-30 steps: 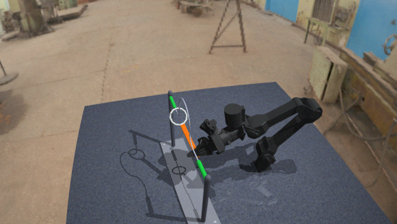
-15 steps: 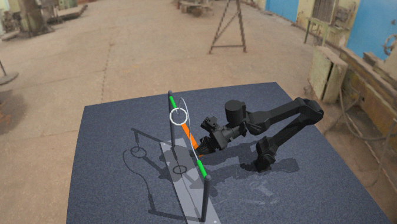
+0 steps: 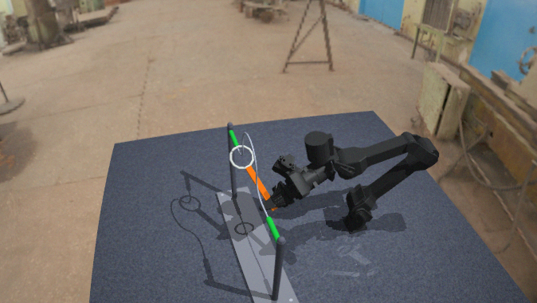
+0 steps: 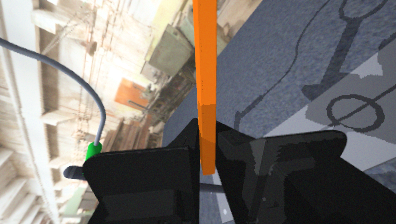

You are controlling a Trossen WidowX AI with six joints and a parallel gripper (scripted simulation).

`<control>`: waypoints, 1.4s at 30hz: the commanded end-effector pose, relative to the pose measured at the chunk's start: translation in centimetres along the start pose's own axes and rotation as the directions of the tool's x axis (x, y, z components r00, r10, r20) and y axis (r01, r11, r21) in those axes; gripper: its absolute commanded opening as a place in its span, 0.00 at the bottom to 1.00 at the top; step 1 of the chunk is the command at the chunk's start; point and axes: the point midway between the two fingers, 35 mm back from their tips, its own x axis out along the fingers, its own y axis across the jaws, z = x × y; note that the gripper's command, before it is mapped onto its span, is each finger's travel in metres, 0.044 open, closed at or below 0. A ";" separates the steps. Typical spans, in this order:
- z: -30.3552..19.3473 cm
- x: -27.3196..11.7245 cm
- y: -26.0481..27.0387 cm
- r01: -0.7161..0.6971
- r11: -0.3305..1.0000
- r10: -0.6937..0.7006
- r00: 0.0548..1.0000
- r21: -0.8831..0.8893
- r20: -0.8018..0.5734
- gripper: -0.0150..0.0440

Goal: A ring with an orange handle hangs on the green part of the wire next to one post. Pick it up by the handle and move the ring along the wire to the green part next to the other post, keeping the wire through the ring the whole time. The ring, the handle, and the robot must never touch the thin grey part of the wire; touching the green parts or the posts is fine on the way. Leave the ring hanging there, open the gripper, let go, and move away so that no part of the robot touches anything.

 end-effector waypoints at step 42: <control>0.8 -2.2 3.6 -0.056 0.984 0.078 0.989 0.170 -0.127 0.00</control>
